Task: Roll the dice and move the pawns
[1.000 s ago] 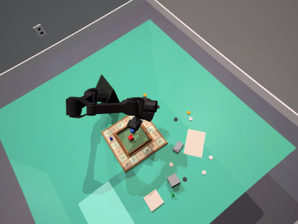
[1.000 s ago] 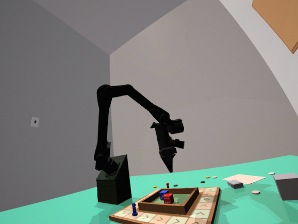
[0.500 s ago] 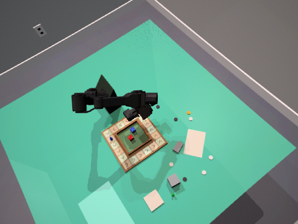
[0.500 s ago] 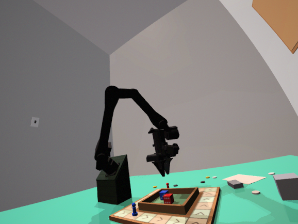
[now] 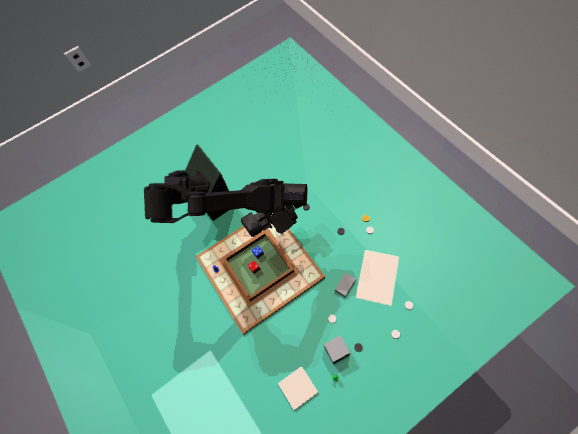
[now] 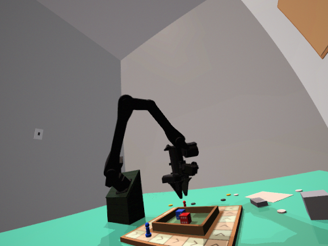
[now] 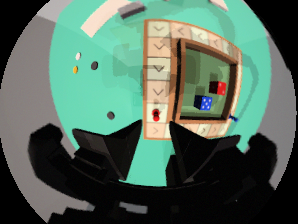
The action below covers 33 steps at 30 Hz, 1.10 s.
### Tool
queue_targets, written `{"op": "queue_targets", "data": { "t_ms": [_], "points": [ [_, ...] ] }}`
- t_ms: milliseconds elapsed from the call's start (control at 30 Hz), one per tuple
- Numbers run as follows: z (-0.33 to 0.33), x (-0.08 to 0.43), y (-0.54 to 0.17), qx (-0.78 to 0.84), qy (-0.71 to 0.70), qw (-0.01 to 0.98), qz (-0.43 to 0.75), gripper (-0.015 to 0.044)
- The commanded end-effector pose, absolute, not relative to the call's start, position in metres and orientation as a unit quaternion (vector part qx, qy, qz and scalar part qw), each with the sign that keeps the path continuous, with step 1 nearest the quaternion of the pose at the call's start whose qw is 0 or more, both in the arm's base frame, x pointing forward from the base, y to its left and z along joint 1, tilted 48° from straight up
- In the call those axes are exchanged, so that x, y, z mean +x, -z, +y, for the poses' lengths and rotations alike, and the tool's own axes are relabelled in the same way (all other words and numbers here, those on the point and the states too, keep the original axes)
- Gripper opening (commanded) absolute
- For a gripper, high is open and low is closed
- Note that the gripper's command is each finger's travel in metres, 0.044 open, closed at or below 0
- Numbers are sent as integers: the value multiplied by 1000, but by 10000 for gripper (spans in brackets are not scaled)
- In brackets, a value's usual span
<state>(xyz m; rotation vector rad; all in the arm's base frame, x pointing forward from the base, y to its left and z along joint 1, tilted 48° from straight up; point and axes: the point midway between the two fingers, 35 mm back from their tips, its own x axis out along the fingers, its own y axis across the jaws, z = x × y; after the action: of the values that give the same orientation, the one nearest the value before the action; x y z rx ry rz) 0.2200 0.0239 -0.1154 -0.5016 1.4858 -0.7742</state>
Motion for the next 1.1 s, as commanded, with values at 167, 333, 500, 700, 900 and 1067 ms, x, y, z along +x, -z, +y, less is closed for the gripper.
{"op": "queue_targets", "data": {
  "t_ms": [167,333,500,700,900,1067],
  "points": [
    [12,218,126,-225,340,639,652,200],
    [6,217,131,-225,340,639,652,200],
    [0,217,136,-226,340,639,652,200],
    [-6,216,140,-226,341,639,652,200],
    [-6,216,140,-226,341,639,652,62],
    [-6,216,140,-226,341,639,652,29]
  ]
}}
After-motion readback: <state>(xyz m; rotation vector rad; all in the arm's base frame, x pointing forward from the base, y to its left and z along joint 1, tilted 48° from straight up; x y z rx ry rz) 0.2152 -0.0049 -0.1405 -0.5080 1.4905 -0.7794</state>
